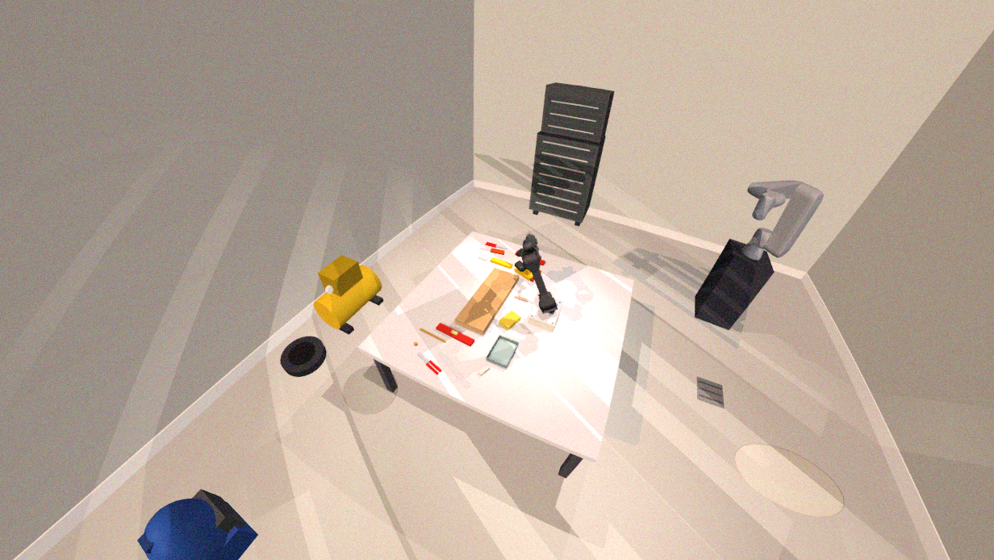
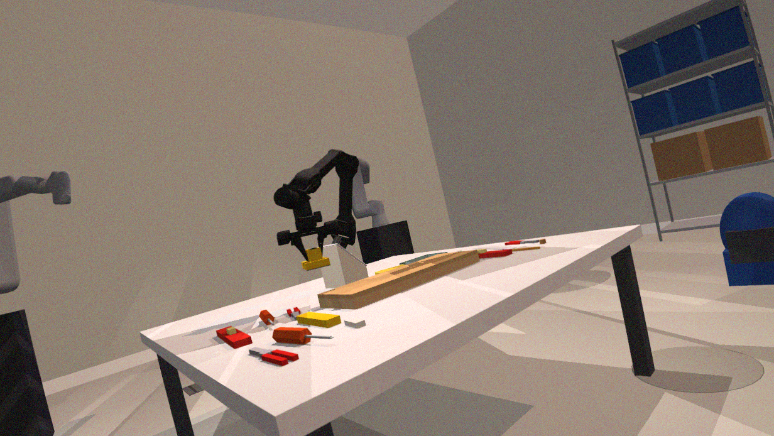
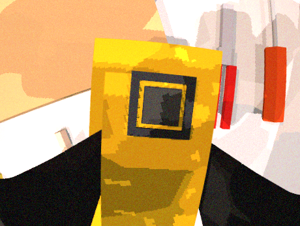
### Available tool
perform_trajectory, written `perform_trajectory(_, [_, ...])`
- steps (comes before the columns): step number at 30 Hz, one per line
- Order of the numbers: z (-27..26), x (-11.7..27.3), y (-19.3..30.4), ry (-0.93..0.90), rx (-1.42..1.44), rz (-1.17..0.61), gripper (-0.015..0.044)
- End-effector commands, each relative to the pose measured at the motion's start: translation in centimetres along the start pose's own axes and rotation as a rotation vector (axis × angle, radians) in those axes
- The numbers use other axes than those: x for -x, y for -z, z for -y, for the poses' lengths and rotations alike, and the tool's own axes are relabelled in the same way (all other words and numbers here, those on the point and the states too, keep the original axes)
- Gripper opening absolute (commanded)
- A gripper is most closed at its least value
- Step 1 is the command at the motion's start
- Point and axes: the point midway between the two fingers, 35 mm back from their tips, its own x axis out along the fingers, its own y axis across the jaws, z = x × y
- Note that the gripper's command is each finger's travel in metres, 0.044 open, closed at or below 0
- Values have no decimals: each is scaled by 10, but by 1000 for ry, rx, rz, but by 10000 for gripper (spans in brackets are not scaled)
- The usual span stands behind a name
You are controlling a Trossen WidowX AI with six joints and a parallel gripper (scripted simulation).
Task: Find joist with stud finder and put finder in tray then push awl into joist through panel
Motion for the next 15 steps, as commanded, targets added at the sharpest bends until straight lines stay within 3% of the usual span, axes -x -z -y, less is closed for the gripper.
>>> perform_trajectory(1, [-6, -1, -21, -14, 62, 9, 0])
perform_trajectory(15, [-37, -13, -79, -71, 246, 12, 0])
